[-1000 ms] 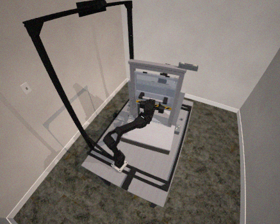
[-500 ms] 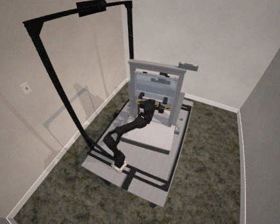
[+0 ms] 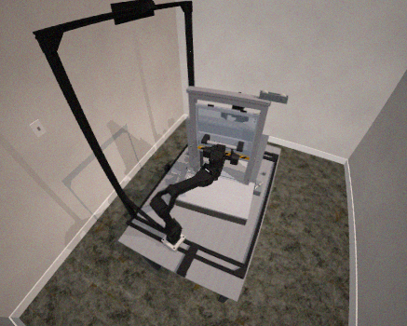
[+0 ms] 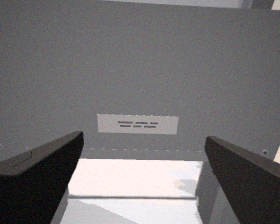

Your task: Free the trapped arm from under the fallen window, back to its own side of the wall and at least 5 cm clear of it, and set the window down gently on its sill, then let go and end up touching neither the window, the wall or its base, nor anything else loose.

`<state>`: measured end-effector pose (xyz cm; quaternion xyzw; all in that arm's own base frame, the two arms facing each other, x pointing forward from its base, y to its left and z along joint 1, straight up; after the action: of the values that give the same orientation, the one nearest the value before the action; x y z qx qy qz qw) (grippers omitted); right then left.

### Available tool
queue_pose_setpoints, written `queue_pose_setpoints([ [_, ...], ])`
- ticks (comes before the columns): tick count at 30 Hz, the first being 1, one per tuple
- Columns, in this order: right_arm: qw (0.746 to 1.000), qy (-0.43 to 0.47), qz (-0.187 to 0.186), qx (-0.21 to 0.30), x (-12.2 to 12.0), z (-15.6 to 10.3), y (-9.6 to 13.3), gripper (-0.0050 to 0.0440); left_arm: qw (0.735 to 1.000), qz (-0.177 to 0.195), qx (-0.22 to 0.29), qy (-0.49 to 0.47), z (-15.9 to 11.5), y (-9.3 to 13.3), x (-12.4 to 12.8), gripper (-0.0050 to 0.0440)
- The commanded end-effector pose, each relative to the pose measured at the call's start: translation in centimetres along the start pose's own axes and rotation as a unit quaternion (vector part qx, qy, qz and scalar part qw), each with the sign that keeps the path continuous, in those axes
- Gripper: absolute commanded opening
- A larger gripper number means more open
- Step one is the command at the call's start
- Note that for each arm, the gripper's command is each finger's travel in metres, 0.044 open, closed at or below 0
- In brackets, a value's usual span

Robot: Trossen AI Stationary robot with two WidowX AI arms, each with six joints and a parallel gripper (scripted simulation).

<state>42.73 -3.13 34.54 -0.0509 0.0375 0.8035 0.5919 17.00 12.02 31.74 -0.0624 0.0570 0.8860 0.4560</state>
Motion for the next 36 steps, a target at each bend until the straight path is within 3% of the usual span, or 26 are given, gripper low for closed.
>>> queue_pose_setpoints([
  [1, 0.998, 0.024, -0.016, -0.055, -0.5, 4.6, 1.4, 0.0400, 1.000, 0.003, 0.021, 0.003, 0.5, 2.1, -0.1, 0.0400],
  [6, 0.998, 0.024, -0.016, -0.055, -0.5, 4.6, 1.4, 0.0400, 0.999, 0.006, 0.042, 0.003, 0.3, 3.6, 0.0, 0.0400],
  [21, 0.998, 0.024, -0.016, -0.055, -0.5, 4.6, 1.4, 0.0400, 0.992, 0.020, 0.123, 0.007, -1.4, 10.8, 0.2, 0.0400],
  [36, 0.998, 0.024, -0.016, -0.055, -0.5, 4.6, 1.4, 0.0400, 0.990, 0.023, 0.141, 0.007, -2.1, 12.6, 0.3, 0.0400],
])
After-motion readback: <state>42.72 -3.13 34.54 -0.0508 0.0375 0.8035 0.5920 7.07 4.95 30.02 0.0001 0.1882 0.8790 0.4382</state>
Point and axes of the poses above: on each arm, the point midway between the two fingers, 35 mm back from their tips, its own y axis back along the fingers, its own x axis across the jaws, z = x × y, the point moved 2 cm from there along y, back along the fingers, and after that the axes turned 10 degrees about y, right-handed, at the moved point
